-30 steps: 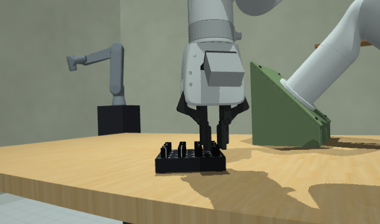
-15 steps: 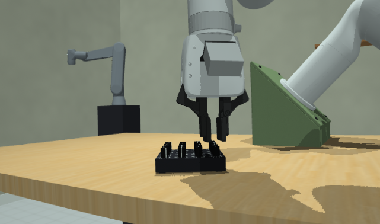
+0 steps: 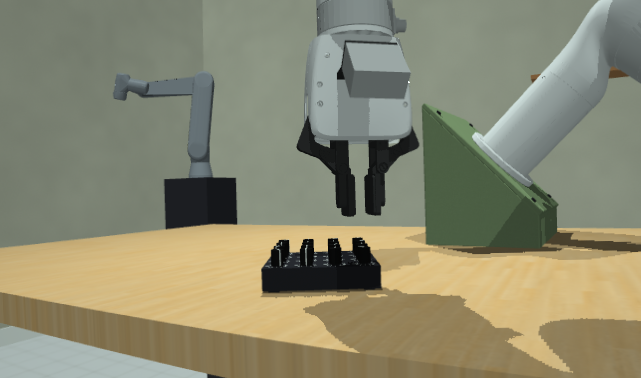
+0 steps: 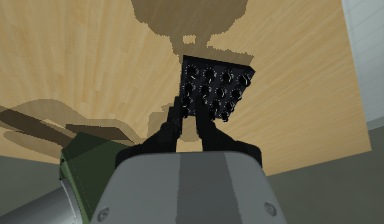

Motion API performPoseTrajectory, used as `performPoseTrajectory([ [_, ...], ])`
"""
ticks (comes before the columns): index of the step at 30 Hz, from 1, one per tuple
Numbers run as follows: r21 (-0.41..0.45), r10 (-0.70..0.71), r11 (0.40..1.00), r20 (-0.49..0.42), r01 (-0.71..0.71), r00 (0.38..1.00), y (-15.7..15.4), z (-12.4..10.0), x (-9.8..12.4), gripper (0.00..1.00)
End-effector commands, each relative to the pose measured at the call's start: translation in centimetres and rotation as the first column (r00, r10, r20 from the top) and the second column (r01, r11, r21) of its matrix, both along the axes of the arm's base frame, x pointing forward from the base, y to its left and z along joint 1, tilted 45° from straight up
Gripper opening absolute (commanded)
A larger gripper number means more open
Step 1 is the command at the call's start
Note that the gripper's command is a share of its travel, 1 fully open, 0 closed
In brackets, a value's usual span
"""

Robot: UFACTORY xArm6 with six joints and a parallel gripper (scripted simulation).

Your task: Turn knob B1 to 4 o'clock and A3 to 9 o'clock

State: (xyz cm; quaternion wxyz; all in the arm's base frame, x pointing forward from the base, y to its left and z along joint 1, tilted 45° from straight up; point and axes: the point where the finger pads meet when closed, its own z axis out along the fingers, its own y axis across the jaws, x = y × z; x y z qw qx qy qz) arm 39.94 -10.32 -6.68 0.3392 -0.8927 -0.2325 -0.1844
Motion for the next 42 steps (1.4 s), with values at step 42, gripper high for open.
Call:
performPoseTrajectory([
  [42,-0.059,-0.517,0.79,-0.599,0.611,0.611,-2.5,-1.2,-2.1,0.19],
])
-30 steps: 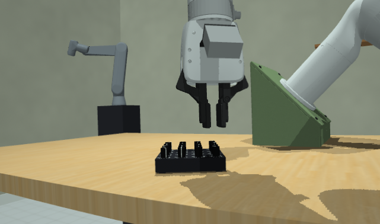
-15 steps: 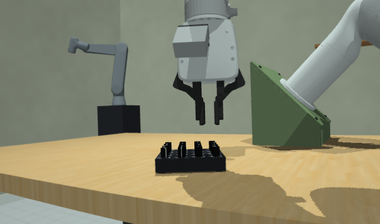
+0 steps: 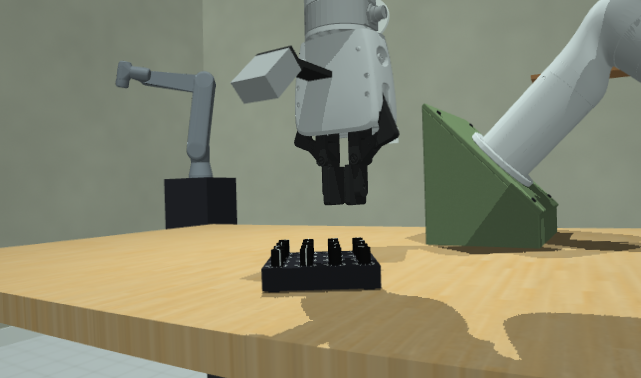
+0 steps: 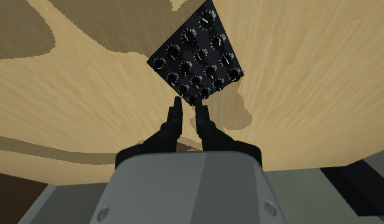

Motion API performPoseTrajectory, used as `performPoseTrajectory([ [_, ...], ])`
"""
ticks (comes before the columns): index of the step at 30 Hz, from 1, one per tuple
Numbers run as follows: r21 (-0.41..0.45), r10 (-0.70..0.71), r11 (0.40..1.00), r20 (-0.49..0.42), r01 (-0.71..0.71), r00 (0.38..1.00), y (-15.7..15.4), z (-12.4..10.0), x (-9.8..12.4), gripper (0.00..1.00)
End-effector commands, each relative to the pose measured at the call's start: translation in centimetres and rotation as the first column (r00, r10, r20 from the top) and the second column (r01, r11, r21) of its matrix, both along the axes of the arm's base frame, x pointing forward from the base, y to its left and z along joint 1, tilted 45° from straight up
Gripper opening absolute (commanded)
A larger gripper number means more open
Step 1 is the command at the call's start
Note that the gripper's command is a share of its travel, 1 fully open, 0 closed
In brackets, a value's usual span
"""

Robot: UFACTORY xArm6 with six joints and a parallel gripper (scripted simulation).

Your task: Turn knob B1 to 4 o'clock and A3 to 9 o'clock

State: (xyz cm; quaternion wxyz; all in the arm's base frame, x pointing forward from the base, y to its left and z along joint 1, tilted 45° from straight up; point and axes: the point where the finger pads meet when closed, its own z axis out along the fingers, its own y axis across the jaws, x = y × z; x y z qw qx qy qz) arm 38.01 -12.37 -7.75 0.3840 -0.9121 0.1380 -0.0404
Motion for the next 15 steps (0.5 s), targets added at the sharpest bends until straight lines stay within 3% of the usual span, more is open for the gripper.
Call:
performPoseTrajectory([
  [1,0.019,-0.103,0.994,-0.112,0.106,0.988,-0.5,-0.1,-0.3,0.19],
  [11,0.023,-0.322,0.936,-0.354,0.353,0.878,-1.3,-0.6,-1.2,0.19],
  [13,0.023,-0.322,0.936,-0.354,0.353,0.878,-1.3,-0.6,-1.2,0.19],
  [15,0.01,-0.387,0.901,-0.433,0.433,0.814,-1.6,-0.8,-1.5,0.19],
])
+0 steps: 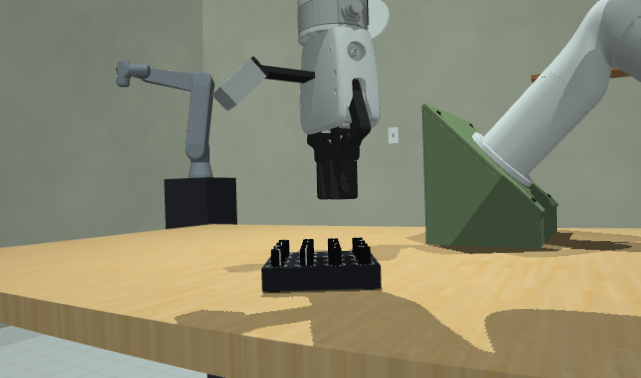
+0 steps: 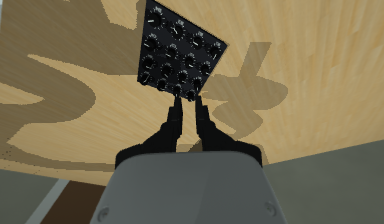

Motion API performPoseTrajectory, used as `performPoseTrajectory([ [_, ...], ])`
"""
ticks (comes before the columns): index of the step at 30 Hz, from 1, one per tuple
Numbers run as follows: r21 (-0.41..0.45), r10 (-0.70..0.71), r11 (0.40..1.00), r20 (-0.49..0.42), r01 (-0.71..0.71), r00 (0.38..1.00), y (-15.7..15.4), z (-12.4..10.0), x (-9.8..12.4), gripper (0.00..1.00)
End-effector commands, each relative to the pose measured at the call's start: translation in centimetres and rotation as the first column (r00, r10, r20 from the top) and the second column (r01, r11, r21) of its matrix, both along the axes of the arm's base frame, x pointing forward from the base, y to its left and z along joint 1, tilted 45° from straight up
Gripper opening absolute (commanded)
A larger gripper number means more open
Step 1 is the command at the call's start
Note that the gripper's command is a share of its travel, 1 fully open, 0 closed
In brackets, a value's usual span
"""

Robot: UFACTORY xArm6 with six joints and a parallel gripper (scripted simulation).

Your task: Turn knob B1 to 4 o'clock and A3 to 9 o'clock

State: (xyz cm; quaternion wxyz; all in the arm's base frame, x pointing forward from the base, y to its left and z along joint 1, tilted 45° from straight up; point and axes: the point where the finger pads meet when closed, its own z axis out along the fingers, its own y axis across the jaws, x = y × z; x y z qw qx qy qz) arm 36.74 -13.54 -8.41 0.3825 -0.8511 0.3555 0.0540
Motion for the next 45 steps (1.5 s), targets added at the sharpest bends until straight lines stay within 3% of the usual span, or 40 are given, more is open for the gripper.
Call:
performPoseTrajectory([
  [1,0.02,-0.103,0.994,-0.112,0.106,0.988,-0.49,-0.11,-0.28,0.19],
  [7,0.03,-0.23,0.969,-0.249,0.245,0.941,-0.92,-0.36,-0.78,0.19],
  [11,0.029,-0.267,0.957,-0.29,0.287,0.919,-1.05,-0.44,-0.94,0.19],
  [45,0.029,-0.27,0.956,-0.293,0.29,0.917,-1.06,-0.44,-0.95,0.19],
])
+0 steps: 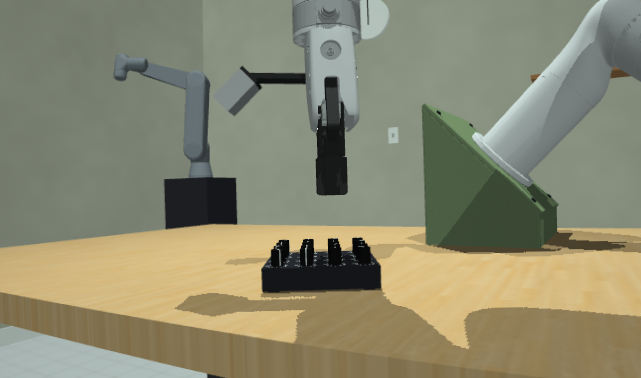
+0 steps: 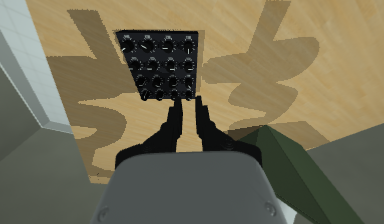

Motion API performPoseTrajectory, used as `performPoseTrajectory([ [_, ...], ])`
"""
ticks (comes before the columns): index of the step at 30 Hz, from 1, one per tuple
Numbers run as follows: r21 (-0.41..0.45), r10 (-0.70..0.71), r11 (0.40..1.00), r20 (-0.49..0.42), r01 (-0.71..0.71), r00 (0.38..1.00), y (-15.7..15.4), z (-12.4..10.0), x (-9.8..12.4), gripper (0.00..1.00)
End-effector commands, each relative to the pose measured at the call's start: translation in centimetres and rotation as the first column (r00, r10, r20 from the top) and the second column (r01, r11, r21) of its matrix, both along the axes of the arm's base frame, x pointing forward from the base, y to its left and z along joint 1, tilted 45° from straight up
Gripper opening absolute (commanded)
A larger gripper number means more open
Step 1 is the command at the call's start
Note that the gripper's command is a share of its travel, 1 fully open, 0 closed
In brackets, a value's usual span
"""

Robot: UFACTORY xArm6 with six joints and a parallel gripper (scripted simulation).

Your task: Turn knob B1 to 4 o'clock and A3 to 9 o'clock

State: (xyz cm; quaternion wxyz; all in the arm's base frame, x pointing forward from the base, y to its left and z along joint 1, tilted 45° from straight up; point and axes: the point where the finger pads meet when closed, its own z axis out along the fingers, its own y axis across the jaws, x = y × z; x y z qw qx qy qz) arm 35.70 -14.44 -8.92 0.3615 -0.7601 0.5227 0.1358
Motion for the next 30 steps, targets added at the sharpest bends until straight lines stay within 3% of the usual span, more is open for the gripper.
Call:
performPoseTrajectory([
  [1,-0.003,-0.001,1.0,0.002,0.001,1.0,-0.16,0.07,0.09,0.19],
  [30,-0.002,-0.001,1.0,0.002,0.001,1.0,0.81,-0.92,0.34,0.19],
])
